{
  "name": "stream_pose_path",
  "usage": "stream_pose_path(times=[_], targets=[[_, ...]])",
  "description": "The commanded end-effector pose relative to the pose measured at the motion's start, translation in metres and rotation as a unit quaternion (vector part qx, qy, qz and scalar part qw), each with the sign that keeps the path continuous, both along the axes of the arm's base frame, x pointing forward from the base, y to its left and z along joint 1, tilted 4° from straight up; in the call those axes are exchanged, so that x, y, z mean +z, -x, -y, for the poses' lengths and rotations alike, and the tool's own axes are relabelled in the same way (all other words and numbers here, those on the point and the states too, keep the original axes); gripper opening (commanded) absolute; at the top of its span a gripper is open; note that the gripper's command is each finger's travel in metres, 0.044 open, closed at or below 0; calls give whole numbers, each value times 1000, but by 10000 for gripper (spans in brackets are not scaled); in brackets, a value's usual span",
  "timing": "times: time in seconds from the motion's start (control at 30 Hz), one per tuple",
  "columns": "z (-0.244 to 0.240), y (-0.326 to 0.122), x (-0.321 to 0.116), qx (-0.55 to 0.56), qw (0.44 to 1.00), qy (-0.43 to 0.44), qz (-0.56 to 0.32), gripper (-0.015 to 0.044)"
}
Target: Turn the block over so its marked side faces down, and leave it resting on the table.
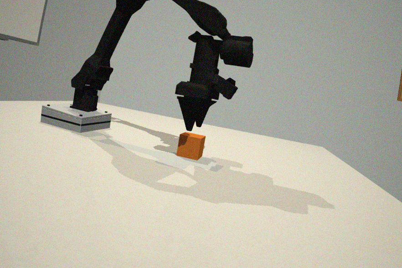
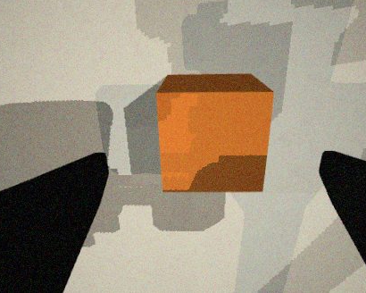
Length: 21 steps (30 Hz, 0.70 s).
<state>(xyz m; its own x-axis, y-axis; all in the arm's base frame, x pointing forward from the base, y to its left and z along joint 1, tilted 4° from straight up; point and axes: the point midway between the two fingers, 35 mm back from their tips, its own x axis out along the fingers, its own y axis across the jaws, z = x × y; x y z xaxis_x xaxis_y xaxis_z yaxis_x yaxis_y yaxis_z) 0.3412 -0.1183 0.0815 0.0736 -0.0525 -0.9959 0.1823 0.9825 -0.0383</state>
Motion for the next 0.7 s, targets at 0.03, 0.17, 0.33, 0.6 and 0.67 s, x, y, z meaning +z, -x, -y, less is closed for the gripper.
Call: stream_pose_path(times=[0.03, 0.17, 0.33, 0.6, 0.67], targets=[[1, 0, -8, -1, 1000, 2, -1, 440], [2, -1, -15, -1, 1000, 2, -1, 440], [2, -1, -23, -1, 1000, 2, -1, 440], [3, -2, -35, -1, 1000, 2, -1, 440], [3, -2, -37, -1, 1000, 2, -1, 440]])
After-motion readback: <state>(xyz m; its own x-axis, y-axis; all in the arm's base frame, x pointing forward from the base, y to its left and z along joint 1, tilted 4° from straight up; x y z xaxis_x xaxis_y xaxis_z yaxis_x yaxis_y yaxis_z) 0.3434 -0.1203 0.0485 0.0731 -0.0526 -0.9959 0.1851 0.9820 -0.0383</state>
